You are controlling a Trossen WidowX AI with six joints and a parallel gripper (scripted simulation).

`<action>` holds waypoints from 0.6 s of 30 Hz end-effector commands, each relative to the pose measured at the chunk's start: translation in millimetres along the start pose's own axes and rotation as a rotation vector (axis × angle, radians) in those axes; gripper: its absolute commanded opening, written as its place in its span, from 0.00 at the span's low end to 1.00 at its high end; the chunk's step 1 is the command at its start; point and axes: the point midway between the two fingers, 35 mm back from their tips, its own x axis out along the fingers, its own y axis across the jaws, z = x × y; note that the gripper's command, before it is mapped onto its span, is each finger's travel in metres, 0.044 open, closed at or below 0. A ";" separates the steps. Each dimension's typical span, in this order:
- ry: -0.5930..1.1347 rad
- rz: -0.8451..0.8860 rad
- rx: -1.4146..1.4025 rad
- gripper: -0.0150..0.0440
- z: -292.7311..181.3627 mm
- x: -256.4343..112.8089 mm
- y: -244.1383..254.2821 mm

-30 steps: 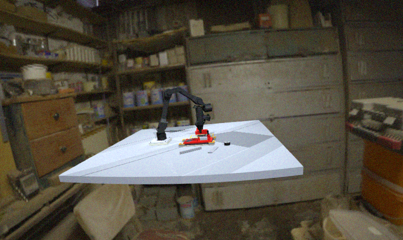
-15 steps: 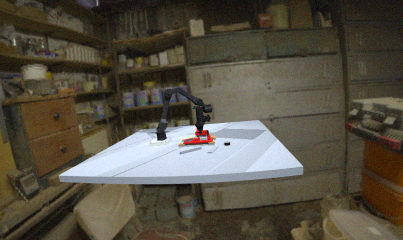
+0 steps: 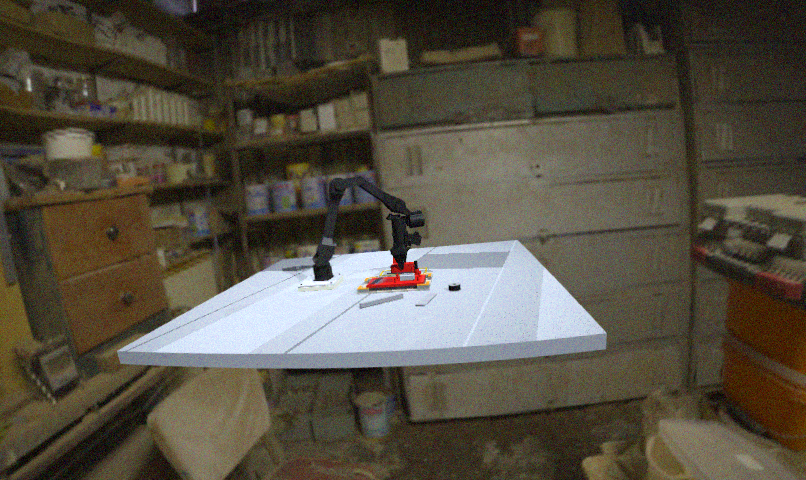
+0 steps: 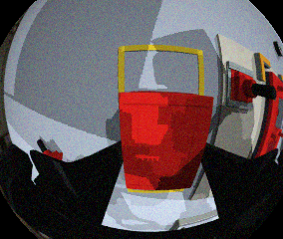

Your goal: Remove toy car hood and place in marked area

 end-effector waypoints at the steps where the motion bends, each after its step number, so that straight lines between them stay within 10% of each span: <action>1: 0.000 0.004 0.003 0.25 -0.2 2.4 0.4; 9: 0.000 0.004 0.003 0.25 -0.3 6.3 0.3; 18: 0.000 0.000 0.000 0.65 -0.1 4.4 0.0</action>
